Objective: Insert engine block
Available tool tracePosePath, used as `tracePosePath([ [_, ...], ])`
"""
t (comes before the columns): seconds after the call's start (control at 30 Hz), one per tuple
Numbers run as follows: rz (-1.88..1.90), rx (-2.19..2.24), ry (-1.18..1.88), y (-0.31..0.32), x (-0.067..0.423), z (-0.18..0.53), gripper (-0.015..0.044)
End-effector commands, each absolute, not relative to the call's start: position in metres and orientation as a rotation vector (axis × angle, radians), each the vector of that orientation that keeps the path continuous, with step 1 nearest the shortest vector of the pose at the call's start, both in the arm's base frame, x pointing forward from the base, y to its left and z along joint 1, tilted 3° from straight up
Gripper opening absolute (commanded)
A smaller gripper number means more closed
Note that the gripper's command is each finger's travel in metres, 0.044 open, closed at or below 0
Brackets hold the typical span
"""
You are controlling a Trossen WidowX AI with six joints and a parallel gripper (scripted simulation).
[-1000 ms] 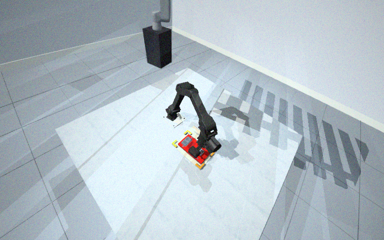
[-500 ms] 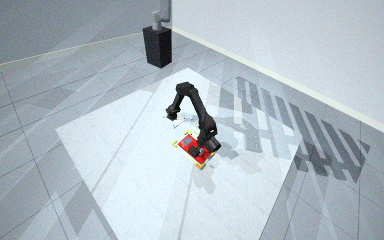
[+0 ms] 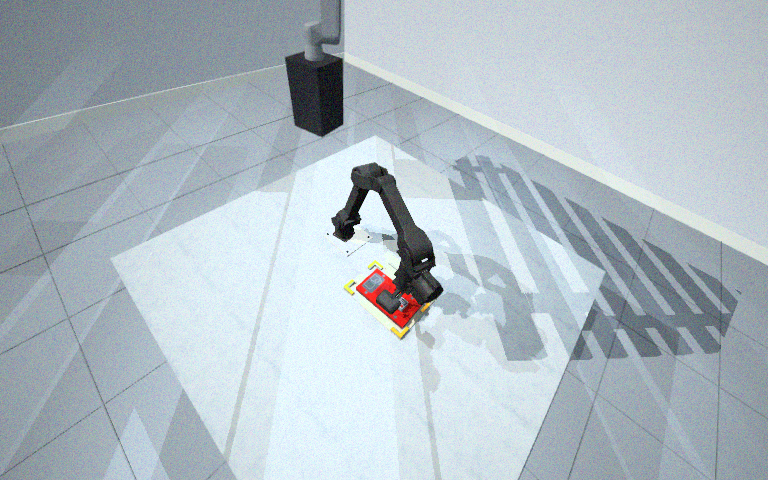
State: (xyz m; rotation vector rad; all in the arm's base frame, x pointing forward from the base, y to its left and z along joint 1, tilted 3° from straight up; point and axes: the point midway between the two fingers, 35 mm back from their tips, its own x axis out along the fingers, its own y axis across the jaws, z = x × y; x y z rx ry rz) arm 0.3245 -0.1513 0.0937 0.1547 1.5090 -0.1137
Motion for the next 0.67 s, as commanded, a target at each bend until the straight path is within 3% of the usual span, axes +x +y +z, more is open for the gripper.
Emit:
tracePosePath([
  [0.0,-0.109,0.153,1.505,-0.1512,0.3251,0.0957,0.0309],
  [0.4,-0.109,0.153,1.505,-0.1512,0.3251,0.0957,0.0],
  [0.63,-0.109,0.153,1.505,-0.1512,0.3251,0.0957,0.0],
])
